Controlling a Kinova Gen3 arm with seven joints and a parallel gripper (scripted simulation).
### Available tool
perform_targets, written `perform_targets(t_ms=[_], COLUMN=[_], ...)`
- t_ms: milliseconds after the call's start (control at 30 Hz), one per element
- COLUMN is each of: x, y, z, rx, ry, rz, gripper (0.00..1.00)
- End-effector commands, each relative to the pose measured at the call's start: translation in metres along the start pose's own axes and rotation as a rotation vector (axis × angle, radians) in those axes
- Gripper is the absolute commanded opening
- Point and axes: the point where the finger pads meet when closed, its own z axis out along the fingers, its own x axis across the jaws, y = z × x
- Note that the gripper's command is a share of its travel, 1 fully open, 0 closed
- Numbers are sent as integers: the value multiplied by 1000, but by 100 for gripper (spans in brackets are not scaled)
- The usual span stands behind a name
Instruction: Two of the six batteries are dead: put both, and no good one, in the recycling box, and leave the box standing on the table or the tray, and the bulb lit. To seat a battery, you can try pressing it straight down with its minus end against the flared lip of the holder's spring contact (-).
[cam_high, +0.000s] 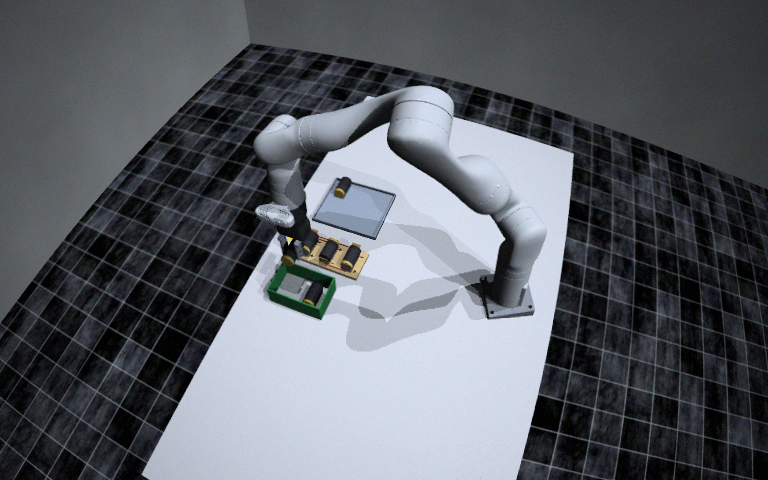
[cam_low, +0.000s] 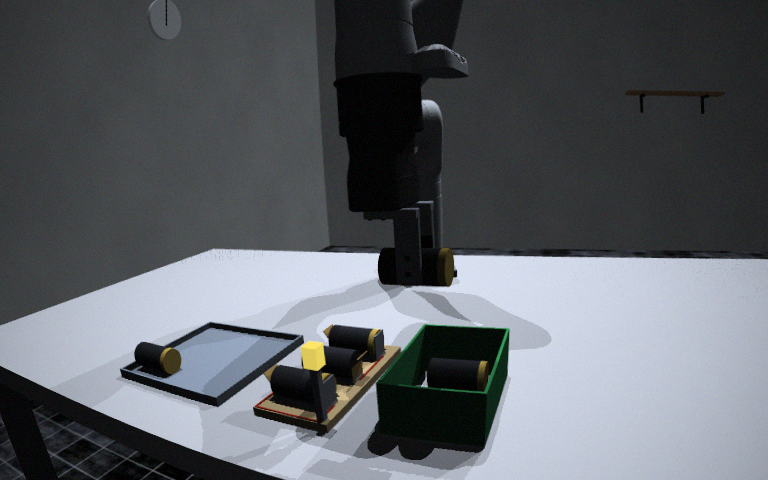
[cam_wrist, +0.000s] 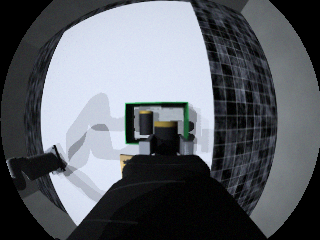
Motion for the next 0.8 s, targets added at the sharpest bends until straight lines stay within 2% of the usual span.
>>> perform_targets(t_ms=[0,300,767], x=[4,8,8], y=[-13,-24,-25], z=[2,2,2], rx=[-5,-5,-5], ry=[0,0,0], rz=[-14,-15,-14], gripper=[57,57,57])
